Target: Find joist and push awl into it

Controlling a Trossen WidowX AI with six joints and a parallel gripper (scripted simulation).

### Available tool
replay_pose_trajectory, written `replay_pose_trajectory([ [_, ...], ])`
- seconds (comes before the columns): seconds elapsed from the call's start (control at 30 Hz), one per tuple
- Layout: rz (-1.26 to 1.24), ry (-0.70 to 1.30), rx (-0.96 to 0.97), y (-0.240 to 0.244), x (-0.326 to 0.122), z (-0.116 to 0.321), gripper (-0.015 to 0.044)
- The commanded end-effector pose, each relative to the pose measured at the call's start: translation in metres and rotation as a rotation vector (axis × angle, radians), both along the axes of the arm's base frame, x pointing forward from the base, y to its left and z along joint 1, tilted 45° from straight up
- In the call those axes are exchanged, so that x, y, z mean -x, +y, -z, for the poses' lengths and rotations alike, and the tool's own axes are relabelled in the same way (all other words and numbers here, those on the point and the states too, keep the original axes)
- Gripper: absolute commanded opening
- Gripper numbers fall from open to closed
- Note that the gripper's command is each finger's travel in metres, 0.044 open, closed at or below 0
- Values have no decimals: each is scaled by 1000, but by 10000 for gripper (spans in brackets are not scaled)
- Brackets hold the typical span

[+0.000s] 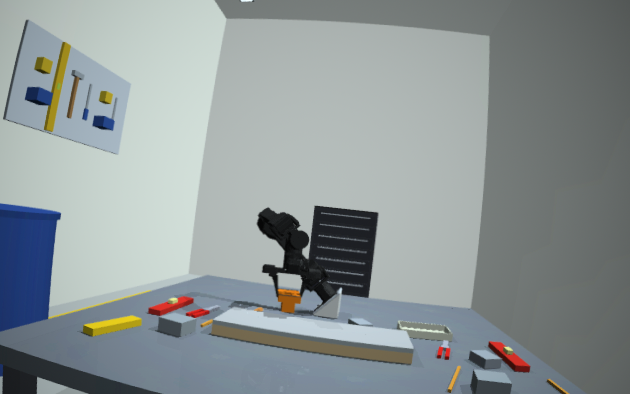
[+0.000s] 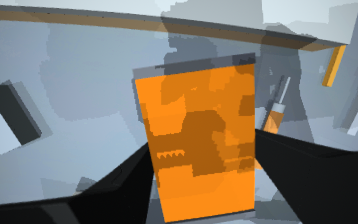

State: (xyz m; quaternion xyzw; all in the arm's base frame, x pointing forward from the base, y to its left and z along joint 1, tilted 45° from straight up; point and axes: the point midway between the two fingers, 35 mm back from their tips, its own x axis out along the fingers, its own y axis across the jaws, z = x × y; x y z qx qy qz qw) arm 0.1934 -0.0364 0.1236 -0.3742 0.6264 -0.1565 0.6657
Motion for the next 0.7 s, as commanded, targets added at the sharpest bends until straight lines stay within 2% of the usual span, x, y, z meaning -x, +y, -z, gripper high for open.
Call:
replay_pose_trajectory([
  [0.0, 1, 13, 3, 10, 7, 13, 0],
  [0.67, 23, 44, -72, 9, 7, 14, 0],
])
